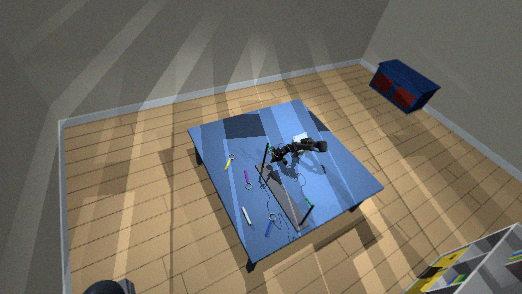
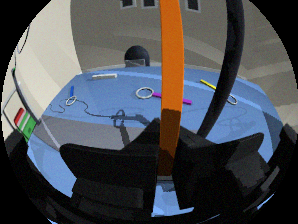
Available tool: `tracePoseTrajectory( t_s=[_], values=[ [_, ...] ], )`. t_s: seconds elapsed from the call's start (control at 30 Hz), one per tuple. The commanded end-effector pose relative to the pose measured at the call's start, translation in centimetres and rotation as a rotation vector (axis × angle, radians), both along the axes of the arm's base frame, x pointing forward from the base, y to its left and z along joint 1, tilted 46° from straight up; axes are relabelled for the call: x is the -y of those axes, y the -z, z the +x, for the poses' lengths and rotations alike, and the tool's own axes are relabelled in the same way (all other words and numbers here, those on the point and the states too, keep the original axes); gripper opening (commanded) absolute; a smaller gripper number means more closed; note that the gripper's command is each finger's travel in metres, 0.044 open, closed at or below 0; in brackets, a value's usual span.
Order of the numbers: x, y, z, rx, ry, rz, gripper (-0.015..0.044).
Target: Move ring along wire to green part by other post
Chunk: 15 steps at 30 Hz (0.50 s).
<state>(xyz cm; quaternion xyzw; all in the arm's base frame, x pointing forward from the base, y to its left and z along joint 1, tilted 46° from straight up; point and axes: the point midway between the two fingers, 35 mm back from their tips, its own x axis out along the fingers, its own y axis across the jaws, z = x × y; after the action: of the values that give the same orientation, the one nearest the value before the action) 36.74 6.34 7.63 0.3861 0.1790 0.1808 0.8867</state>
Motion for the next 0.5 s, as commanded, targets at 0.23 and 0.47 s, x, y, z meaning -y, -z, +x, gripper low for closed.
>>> tracePoseTrajectory(
  t_s=[0.23, 0.47],
  values=[
    [0.0, 0.0, -0.1, 0.000, 0.000, 0.000, 0.0139],
    [1.1, -0.4, -1.8, -0.003, 0.002, 0.000, 0.0160]
  ],
)
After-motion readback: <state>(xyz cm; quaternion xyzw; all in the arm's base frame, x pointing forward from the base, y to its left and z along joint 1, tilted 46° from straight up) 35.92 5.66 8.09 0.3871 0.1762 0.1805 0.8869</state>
